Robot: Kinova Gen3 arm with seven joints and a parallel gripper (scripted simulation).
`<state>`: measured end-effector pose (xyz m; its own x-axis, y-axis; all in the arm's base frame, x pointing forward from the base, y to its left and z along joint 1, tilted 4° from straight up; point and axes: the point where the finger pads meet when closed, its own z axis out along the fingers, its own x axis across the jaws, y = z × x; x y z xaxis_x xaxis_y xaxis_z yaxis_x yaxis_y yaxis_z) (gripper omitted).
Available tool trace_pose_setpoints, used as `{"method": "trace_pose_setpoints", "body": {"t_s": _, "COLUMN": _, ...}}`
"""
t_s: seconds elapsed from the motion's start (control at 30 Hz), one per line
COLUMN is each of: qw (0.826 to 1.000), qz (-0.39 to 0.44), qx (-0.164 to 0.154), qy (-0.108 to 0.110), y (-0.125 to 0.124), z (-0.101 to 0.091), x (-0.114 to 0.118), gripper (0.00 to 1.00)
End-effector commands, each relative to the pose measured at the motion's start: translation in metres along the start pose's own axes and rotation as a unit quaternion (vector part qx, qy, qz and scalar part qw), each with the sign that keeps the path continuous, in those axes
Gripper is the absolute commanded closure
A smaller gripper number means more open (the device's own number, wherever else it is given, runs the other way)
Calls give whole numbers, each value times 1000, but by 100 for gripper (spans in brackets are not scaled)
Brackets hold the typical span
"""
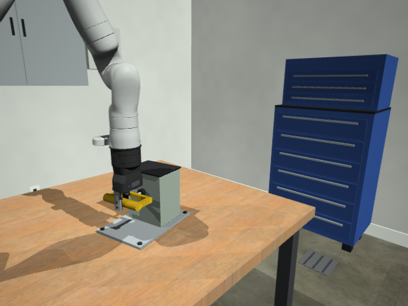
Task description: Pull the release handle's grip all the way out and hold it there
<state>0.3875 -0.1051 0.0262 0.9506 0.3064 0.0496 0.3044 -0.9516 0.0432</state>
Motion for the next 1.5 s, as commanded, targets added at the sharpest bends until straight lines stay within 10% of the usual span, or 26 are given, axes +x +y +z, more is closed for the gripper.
{"method": "trace_pose_setpoints", "body": {"t_s": 0.0, "qw": 1000, "qz": 1, "qx": 0, "qy": -4, "y": -1, "z": 1, "x": -4, "gripper": 100}}
{"method": "trace_pose_setpoints", "body": {"t_s": 1.47, "qw": 1000, "qz": 1, "qx": -2, "qy": -1, "y": 1, "z": -1, "x": -35, "gripper": 100}}
